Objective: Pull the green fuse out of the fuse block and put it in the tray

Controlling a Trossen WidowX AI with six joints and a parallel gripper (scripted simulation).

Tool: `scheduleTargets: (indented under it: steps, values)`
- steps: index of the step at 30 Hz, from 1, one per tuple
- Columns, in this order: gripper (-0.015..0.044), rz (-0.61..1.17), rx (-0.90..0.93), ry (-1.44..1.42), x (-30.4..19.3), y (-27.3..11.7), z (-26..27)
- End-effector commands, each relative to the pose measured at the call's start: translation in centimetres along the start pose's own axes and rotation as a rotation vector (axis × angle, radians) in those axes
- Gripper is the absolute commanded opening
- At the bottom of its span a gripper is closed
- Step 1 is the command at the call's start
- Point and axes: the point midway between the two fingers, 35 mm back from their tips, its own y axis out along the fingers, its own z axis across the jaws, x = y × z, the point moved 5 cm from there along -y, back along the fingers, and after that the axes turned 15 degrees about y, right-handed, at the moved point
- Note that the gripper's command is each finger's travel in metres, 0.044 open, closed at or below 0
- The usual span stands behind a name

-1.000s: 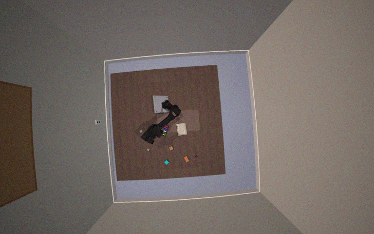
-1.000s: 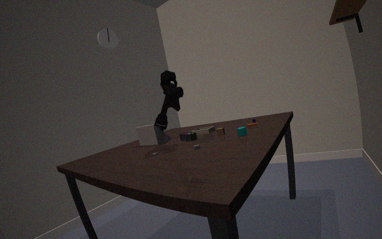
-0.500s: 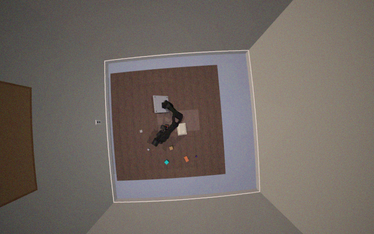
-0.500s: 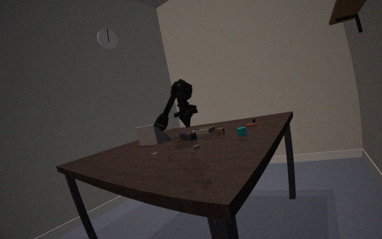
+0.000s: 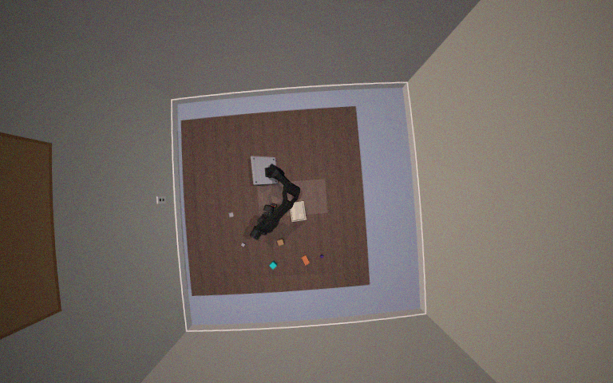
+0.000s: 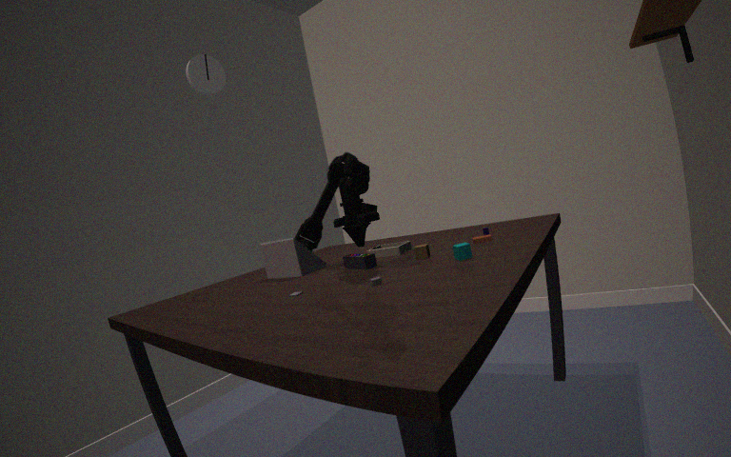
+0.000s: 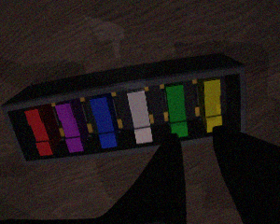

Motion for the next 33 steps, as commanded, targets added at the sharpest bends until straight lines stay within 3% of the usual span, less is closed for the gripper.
scheduleTargets:
  steps: [1,33]
  values:
    - [0.0073,-0.001,0.007,0.008,-0.1,0.7,0.1]
    - [0.0073,-0.002,0.007,0.007,0.0,2.6,0.3]
